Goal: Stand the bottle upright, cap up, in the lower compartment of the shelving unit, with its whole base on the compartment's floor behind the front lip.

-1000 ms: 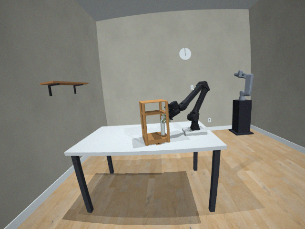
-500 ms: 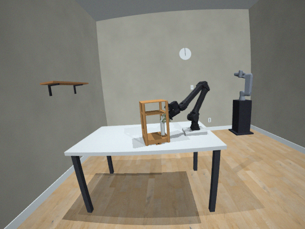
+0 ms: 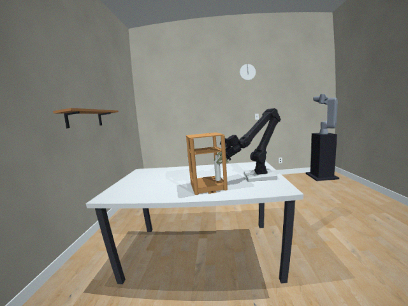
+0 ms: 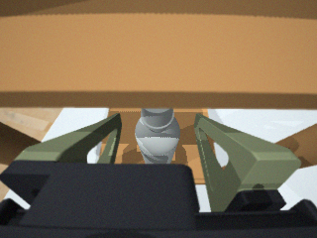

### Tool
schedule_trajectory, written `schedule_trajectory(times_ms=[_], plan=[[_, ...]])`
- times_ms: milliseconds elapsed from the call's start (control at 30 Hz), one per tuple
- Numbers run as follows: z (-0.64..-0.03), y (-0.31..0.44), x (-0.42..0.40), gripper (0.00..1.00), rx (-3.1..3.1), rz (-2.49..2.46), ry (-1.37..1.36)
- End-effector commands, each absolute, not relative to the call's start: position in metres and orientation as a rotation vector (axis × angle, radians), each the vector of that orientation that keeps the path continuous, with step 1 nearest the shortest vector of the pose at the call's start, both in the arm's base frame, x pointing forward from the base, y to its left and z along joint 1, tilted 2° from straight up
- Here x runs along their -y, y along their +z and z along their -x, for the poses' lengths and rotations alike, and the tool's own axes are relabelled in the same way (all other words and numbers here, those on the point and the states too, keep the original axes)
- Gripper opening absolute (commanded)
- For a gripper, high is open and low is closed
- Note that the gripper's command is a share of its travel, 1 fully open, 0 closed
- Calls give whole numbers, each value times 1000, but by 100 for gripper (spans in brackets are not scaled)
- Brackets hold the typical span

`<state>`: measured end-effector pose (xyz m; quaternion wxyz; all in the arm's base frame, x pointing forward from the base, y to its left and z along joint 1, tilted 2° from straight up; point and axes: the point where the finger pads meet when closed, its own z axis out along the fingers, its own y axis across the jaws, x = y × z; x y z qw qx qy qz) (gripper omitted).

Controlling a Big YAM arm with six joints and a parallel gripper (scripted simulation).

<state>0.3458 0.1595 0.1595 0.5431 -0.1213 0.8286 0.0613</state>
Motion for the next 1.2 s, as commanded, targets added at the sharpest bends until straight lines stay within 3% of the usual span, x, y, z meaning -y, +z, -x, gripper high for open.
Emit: schedule_trajectory(times_ms=[0,1167], plan=[[-348,162,-154,73,-1955,277,138],[-270,157,-139,73,-1968,285,153]])
